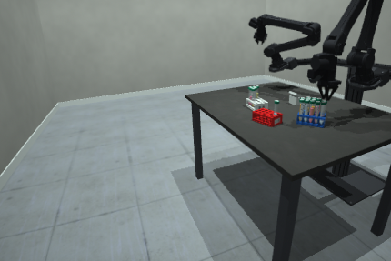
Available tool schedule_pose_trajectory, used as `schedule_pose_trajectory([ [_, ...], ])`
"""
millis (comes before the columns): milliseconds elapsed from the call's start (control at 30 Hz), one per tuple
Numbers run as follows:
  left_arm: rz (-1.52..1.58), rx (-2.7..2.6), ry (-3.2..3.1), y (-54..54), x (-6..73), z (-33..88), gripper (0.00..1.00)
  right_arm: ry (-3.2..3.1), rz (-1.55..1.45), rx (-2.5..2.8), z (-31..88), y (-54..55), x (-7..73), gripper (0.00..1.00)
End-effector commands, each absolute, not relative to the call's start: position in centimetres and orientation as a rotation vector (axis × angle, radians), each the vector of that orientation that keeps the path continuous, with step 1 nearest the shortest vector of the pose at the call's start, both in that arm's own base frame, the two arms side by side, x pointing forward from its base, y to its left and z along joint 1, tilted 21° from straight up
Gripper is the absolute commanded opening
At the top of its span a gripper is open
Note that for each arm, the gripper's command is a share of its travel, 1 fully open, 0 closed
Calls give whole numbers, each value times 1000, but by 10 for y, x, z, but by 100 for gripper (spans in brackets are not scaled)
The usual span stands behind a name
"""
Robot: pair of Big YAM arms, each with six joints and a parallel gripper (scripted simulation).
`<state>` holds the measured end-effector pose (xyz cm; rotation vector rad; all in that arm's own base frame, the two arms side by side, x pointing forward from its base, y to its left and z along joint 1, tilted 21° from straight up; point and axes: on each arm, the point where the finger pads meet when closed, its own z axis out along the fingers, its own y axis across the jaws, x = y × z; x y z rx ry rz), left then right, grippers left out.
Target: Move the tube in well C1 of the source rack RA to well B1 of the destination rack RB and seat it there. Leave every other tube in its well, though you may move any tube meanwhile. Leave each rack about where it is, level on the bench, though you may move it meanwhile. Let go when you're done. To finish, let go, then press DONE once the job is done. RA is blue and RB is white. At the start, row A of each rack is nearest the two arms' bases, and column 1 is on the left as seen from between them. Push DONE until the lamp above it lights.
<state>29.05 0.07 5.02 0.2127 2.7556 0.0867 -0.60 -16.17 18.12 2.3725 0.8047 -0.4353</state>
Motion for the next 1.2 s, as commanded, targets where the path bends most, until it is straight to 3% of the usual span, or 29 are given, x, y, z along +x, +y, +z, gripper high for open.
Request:
schedule_pose_trajectory([
  [0,93,210,2772,5,289,42,30,788,-435,2343,197,-164,-6,30],
  [1167,91,210,2772,6,293,30,30,788,-435,2343,197,-164,-6,30],
])
